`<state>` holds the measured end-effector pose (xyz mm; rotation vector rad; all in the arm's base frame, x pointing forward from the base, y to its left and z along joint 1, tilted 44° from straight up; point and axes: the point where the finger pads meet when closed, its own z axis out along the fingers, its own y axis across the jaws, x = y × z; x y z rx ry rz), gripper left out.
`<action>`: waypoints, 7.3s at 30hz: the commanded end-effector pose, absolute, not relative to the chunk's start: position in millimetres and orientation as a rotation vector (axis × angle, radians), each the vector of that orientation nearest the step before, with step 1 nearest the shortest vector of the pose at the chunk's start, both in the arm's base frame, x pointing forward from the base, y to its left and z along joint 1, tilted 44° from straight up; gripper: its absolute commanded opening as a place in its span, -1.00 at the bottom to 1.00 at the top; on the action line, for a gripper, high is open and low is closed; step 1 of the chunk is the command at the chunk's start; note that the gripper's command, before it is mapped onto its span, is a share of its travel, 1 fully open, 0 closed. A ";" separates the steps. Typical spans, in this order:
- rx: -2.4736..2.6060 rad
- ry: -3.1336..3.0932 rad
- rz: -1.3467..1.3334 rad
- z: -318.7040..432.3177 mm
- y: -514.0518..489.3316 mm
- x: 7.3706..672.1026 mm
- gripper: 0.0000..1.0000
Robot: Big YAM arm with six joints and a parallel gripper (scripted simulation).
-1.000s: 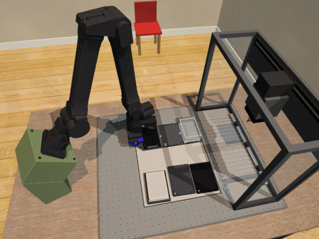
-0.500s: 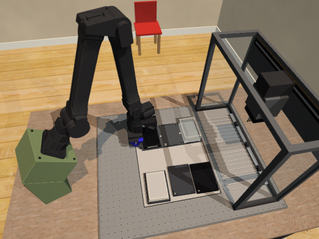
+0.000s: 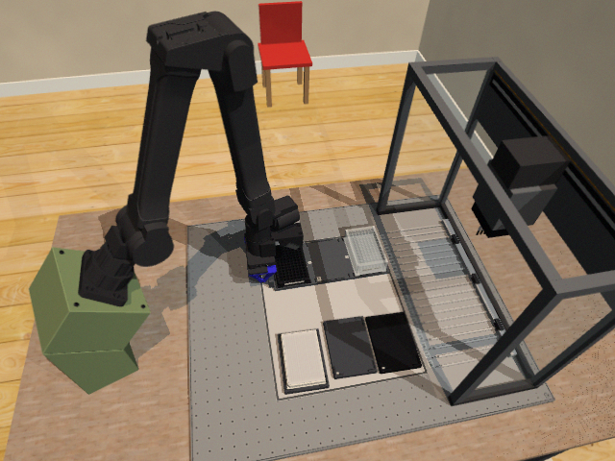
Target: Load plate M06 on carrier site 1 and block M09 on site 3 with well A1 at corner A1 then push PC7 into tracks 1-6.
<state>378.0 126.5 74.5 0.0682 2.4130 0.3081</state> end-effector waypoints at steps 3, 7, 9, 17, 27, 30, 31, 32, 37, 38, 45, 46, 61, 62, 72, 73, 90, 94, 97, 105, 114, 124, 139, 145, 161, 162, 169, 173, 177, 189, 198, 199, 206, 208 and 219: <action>0.080 2.386 0.293 85.7 121.8 394.6 0.60; 0.080 2.383 0.293 87.4 121.6 396.3 0.60; 0.080 2.383 0.293 88.1 121.6 397.1 0.60; 0.080 2.380 0.294 90.2 121.4 399.3 0.60; 0.109 2.379 0.307 93.7 122.8 402.6 0.60; 0.111 2.379 0.307 94.8 123.3 403.6 0.60; 0.111 2.378 0.307 95.2 123.5 403.9 0.60; 0.112 2.378 0.308 95.5 123.7 404.2 0.60; 0.112 2.381 0.307 96.2 124.1 404.8 0.60; 0.113 2.380 0.308 96.6 124.3 405.2 0.60; 0.108 2.378 0.311 99.4 127.7 407.1 0.60; 0.107 2.379 0.312 99.6 128.1 407.1 0.60; 0.097 2.377 0.313 104.4 132.0 410.7 0.60; 0.097 2.377 0.311 104.6 131.2 411.2 0.60; 0.085 2.377 0.300 106.9 127.2 414.5 0.60; 0.083 2.375 0.300 107.4 127.3 415.0 0.60; 0.078 2.375 0.299 111.8 126.5 419.4 0.60; 0.077 2.376 0.298 112.9 126.3 420.5 0.60; 0.076 2.376 0.298 113.8 126.1 421.4 0.60; 0.074 2.378 0.297 115.2 125.8 422.8 0.60; 0.071 2.375 0.296 118.3 125.3 425.8 0.60; 0.069 2.373 0.296 121.5 124.9 428.2 0.60; 0.066 2.373 0.296 125.2 123.2 431.8 0.60; 0.076 2.368 0.304 125.2 116.8 436.3 0.60; 0.069 2.376 0.294 134.7 116.2 444.9 0.60; 0.069 2.377 0.294 135.3 115.9 445.5 0.60; 0.072 2.375 0.295 139.6 114.5 450.4 0.60; 0.077 2.379 0.296 140.9 113.7 451.9 0.60; 0.078 2.376 0.297 144.1 112.9 455.4 0.60; 0.088 2.373 0.301 151.7 111.1 463.7 0.60; 0.092 2.372 0.301 158.0 109.4 470.4 0.60; 0.092 2.373 0.301 158.6 109.2 471.1 0.60; 0.095 2.372 0.303 162.2 108.5 475.0 0.60; 0.094 2.373 0.302 163.4 108.0 476.2 0.60; 0.100 2.371 0.304 171.5 106.4 484.9 0.60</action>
